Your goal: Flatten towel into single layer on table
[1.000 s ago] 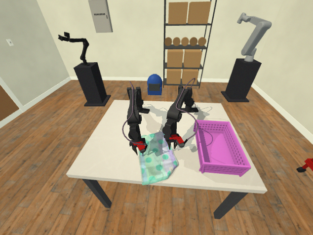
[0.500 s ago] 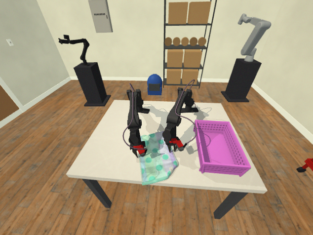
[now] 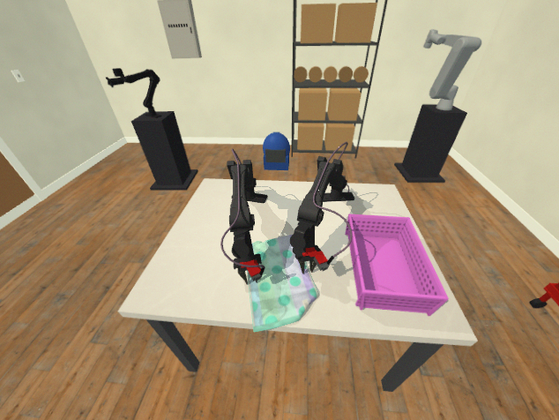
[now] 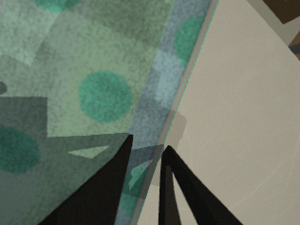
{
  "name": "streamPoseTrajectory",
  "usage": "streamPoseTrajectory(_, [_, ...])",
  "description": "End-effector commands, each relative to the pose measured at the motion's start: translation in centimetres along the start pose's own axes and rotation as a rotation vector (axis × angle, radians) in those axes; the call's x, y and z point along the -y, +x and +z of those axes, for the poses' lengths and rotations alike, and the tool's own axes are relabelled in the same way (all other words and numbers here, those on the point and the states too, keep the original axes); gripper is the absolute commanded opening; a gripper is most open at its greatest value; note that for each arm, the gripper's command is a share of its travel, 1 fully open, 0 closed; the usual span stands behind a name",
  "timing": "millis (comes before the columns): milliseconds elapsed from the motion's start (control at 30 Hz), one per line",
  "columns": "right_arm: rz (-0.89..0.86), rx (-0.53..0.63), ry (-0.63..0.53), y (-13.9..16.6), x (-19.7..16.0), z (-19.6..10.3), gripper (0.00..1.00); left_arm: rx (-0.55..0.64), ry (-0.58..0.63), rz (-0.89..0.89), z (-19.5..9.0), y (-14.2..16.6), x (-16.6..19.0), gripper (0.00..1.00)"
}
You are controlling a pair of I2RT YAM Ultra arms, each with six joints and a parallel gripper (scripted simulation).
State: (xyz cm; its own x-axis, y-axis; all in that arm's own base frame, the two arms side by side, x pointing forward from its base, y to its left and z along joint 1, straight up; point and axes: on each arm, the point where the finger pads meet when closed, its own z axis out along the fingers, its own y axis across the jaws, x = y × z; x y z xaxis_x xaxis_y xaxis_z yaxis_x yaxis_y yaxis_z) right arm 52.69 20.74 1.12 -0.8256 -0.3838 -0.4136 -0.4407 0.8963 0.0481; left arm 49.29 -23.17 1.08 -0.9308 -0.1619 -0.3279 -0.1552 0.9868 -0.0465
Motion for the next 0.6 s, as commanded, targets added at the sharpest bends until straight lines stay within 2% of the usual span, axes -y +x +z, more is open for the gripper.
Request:
streamPoseTrajectory(0, [0.002,-0.039,-0.006,1.4,-0.5,1.1,0.34,0.012,0.013,-0.003,-0.4,-0.3,0.3,0.34])
streamPoseTrajectory(167, [0.002,-0.039,-0.006,1.4,-0.5,1.1,0.34,0.012,0.013,-0.003,-0.4,-0.3,0.3,0.34])
streamPoseTrajectory(200, [0.002,-0.039,-0.006,1.4,-0.5,1.1,0.34,0.012,0.013,-0.003,-0.4,-0.3,0.3,0.27])
streamPoseTrajectory(267, [0.002,-0.039,-0.006,1.4,-0.5,1.1,0.34,0.012,0.013,-0.003,-0.4,-0.3,0.3,0.27])
streamPoseTrajectory(300, [0.002,-0.039,-0.006,1.4,-0.5,1.1,0.24,-0.002,0.001,0.002,0.8,0.8,0.5,0.19])
streamPoseTrajectory(367, [0.002,-0.039,-0.006,1.4,-0.5,1.1,0.24,-0.001,-0.001,0.003,0.8,0.8,0.5,0.19])
streamPoseTrajectory(400, [0.002,-0.055,0.0,1.7,-0.8,1.0,0.15,0.032,0.013,-0.003,0.2,-0.2,1.3,0.11])
streamPoseTrajectory(533, [0.002,-0.055,0.0,1.7,-0.8,1.0,0.15,0.015,-0.001,-0.001,0.2,0.1,0.9,0.11])
streamPoseTrajectory(567, [0.002,-0.06,-0.002,1.7,-1.2,0.9,0.05,0.028,0.003,-0.001,0.0,-0.1,1.3,0.02])
